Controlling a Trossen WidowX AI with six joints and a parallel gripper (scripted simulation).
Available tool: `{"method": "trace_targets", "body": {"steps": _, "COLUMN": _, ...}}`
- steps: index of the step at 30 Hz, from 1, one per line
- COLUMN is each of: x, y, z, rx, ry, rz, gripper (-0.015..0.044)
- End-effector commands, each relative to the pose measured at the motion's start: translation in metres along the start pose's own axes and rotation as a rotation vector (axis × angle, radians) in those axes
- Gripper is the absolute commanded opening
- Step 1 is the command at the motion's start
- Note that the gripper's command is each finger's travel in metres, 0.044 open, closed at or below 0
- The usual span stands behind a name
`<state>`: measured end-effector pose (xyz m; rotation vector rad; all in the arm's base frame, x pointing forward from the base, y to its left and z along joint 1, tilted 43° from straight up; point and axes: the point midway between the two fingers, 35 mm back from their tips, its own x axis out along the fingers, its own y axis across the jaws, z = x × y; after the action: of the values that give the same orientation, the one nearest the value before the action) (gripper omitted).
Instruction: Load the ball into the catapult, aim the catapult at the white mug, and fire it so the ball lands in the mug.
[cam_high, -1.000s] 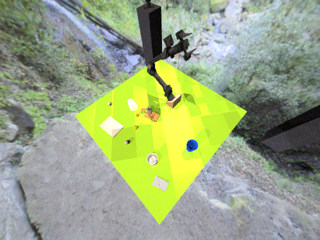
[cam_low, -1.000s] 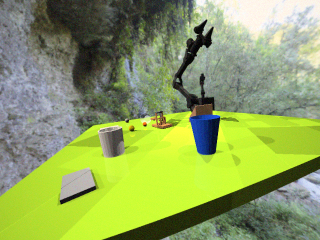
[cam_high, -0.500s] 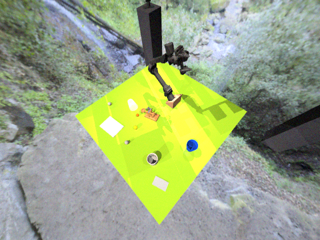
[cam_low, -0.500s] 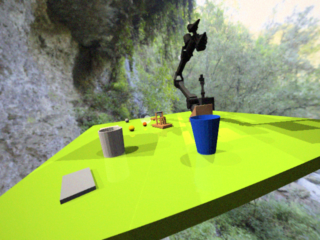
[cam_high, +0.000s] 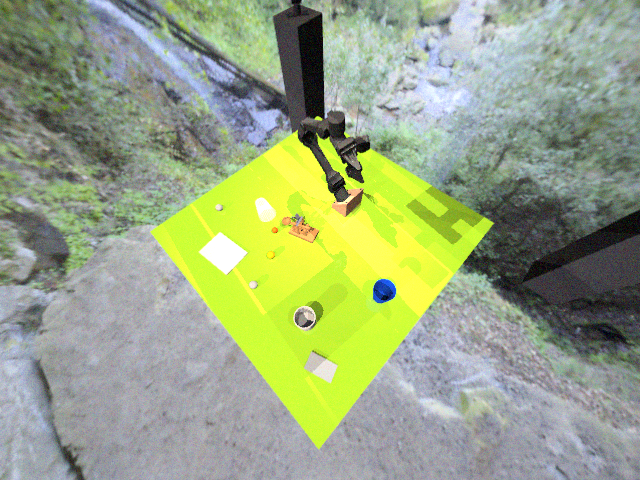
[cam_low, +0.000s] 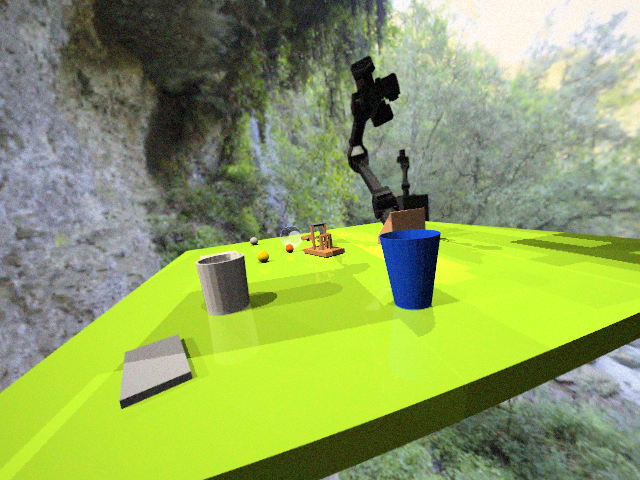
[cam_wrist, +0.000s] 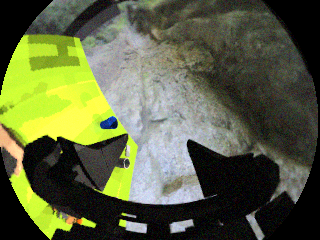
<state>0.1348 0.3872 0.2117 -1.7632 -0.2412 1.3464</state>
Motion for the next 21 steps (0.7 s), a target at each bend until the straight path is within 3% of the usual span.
{"method": "trace_targets", "body": {"steps": 1, "x": 0.015, "y": 0.021, "z": -0.037, "rx": 0.049, "ry": 0.112, "rz": 0.106, "gripper": 0.044}}
{"method": "trace_targets", "body": {"steps": 11, "x": 0.028, "y": 0.072, "z": -0.113, "rx": 0.149, "ry": 0.335, "rz": 0.344, "gripper": 0.044}}
{"method": "trace_targets", "body": {"steps": 21, "x": 0.017, "y": 0.128, "z": -0.18, "rx": 0.249, "ry": 0.536, "rz": 0.594, "gripper": 0.044}}
